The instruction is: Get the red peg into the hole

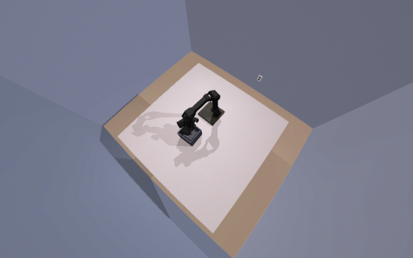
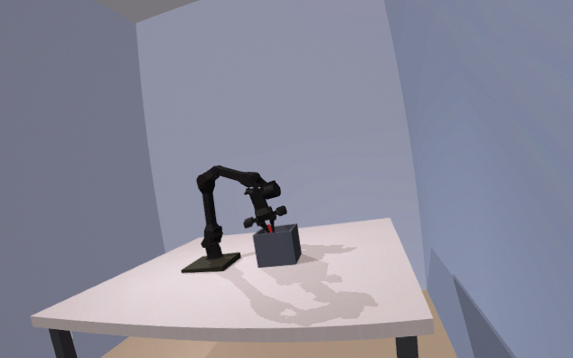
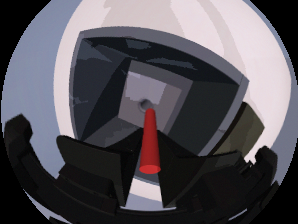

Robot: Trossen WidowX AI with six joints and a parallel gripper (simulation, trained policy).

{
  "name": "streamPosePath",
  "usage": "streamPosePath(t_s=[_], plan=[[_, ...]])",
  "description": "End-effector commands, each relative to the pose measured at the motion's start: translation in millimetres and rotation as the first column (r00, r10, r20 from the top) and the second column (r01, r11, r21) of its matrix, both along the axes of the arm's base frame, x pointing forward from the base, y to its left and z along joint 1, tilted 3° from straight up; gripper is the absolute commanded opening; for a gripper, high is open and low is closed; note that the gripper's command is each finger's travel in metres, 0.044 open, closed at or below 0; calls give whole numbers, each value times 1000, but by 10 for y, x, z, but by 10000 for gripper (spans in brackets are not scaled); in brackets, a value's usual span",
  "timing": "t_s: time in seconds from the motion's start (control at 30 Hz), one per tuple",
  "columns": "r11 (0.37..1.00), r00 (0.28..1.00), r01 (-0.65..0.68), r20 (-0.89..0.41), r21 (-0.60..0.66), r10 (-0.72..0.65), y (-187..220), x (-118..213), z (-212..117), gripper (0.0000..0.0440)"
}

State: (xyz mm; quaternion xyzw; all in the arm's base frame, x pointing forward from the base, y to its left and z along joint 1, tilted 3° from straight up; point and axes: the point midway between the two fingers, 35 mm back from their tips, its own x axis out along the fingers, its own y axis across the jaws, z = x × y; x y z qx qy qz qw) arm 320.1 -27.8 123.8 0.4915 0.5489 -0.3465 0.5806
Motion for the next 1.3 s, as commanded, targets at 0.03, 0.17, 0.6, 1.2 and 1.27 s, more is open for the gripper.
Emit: streamPosePath(t_s=[0.03,0.17,0.6,1.2,1.27], plan=[[999,999,-34,-10,18,34,30,49,-155,0],[998,998,-57,-13,21,58,40,90,-257,0],[994,992,-110,-57,5,110,21,102,-544,133],[990,994,-98,-36,105,103,-57,259,-274,153],[988,994,-99,-22,118,103,-58,290,-218,153]])
